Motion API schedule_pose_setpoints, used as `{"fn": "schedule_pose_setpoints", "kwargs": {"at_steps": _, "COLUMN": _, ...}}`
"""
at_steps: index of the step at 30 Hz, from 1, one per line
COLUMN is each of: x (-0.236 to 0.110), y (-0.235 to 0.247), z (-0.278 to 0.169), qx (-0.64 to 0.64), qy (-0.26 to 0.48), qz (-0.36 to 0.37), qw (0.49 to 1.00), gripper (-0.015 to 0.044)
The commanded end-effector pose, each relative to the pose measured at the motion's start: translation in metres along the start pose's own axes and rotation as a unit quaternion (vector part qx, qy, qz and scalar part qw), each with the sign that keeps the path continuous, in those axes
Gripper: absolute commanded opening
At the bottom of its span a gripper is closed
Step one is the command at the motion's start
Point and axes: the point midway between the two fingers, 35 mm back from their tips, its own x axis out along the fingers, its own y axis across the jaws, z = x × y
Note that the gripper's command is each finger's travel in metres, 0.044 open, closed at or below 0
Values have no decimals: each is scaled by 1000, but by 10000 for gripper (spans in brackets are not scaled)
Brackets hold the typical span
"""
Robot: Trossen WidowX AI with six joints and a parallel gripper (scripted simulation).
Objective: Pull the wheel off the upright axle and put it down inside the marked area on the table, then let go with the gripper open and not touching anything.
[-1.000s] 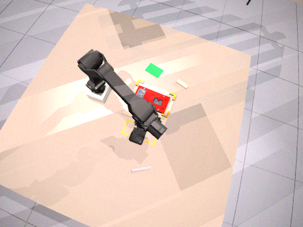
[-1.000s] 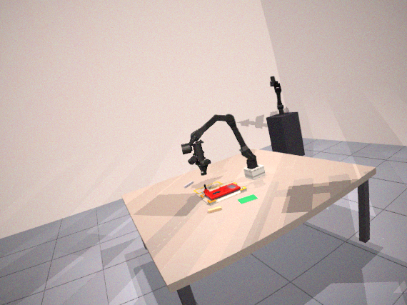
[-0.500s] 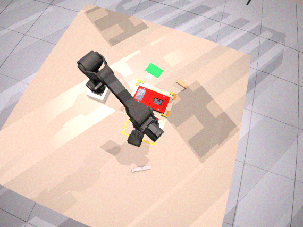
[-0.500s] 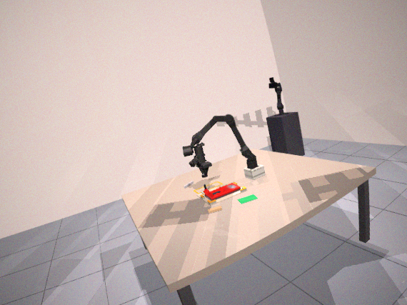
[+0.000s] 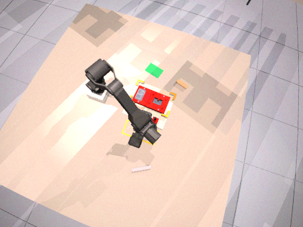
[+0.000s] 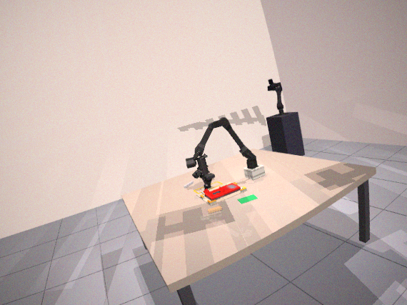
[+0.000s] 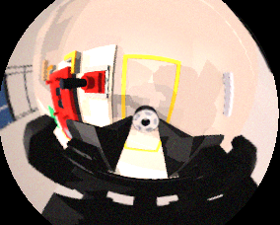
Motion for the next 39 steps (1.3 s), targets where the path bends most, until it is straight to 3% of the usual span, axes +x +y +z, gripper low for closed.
{"fn": "schedule_pose_setpoints", "kwargs": {"at_steps": 1, "x": 5, "y": -1, "z": 0, "qx": -2, "qy": -3, "qz": -2, "qw": 1000, "gripper": 0}}
{"fn": "schedule_pose_setpoints", "kwargs": {"at_steps": 2, "x": 5, "y": -1, "z": 0, "qx": -2, "qy": -3, "qz": -2, "qw": 1000, "gripper": 0}}
{"fn": "schedule_pose_setpoints", "kwargs": {"at_steps": 13, "x": -1, "y": -1, "z": 1, "qx": 0, "qy": -3, "qz": -1, "qw": 1000, "gripper": 289}}
{"fn": "schedule_pose_setpoints", "kwargs": {"at_steps": 20, "x": -57, "y": 0, "z": 1, "qx": -2, "qy": -3, "qz": -2, "qw": 1000, "gripper": 300}}
{"fn": "schedule_pose_setpoints", "kwargs": {"at_steps": 24, "x": -59, "y": 0, "z": 1, "qx": -2, "qy": -3, "qz": -2, "qw": 1000, "gripper": 300}}
{"fn": "schedule_pose_setpoints", "kwargs": {"at_steps": 29, "x": -77, "y": 13, "z": -28, "qx": -2, "qy": -4, "qz": -2, "qw": 1000, "gripper": 431}}
{"fn": "schedule_pose_setpoints", "kwargs": {"at_steps": 34, "x": -101, "y": 33, "z": -74, "qx": -2, "qy": 0, "qz": -1, "qw": 1000, "gripper": 440}}
{"fn": "schedule_pose_setpoints", "kwargs": {"at_steps": 39, "x": -104, "y": 35, "z": -80, "qx": -2, "qy": 1, "qz": -1, "qw": 1000, "gripper": 440}}
